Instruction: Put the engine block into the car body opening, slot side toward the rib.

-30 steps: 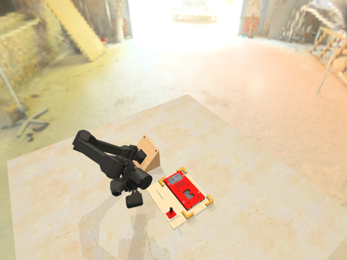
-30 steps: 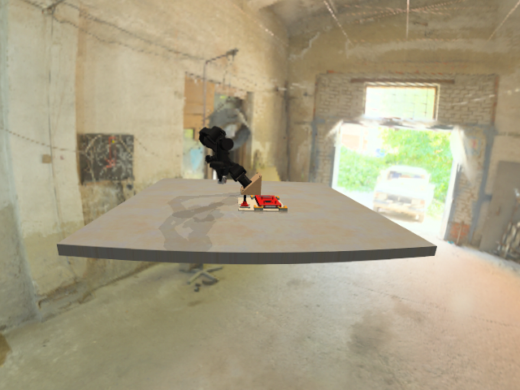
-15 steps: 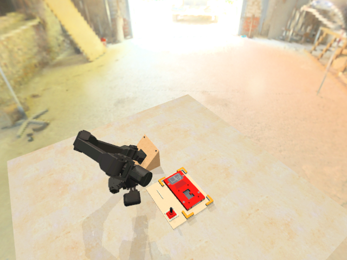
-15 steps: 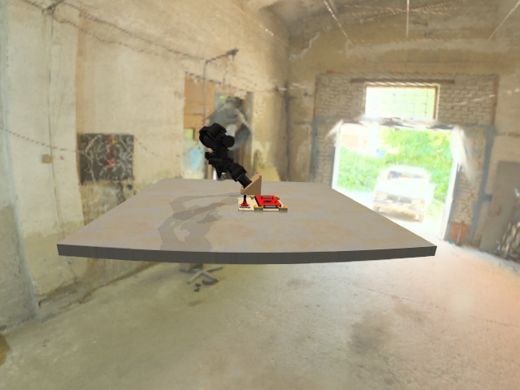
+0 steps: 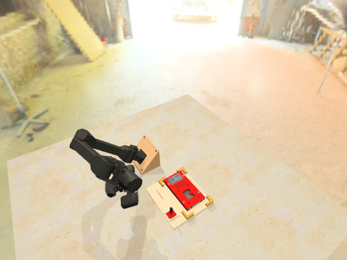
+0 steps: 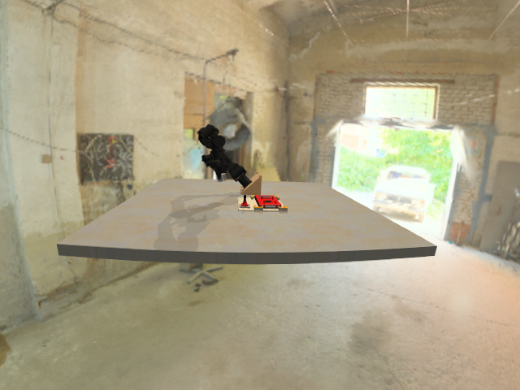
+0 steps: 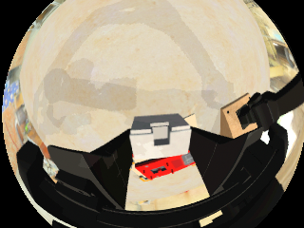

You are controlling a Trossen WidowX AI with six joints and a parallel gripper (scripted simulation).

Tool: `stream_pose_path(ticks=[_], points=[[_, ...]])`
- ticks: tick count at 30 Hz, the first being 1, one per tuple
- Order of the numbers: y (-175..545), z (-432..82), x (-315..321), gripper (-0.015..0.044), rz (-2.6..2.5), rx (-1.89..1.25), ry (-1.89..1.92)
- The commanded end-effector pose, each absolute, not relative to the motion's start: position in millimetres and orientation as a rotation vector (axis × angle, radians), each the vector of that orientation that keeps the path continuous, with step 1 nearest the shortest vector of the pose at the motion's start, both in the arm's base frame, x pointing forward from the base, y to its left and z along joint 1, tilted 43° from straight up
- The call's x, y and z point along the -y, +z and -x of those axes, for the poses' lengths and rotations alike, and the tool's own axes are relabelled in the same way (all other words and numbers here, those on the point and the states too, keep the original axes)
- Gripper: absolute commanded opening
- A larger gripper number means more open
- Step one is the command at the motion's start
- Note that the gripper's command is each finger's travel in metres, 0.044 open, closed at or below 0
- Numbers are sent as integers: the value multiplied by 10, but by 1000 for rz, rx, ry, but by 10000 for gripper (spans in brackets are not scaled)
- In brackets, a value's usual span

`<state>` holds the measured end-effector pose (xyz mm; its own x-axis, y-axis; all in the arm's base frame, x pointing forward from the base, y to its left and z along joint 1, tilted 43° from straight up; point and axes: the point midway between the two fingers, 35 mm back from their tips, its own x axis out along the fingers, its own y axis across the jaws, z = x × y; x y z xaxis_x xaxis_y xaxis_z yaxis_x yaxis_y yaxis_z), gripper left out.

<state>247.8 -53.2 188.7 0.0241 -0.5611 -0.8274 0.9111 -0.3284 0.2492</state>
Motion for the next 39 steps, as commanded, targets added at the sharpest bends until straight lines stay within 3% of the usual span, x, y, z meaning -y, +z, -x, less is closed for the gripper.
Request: stream_pose_path(ticks=[1, 15, 39], points=[[1907, -2450, 563, 0, -1179, -519, -1541], [1965, -2401, 693, 0, -1518, -800, -1263], [1767, -2375, 953, 0, -1629, -893, -1148]])
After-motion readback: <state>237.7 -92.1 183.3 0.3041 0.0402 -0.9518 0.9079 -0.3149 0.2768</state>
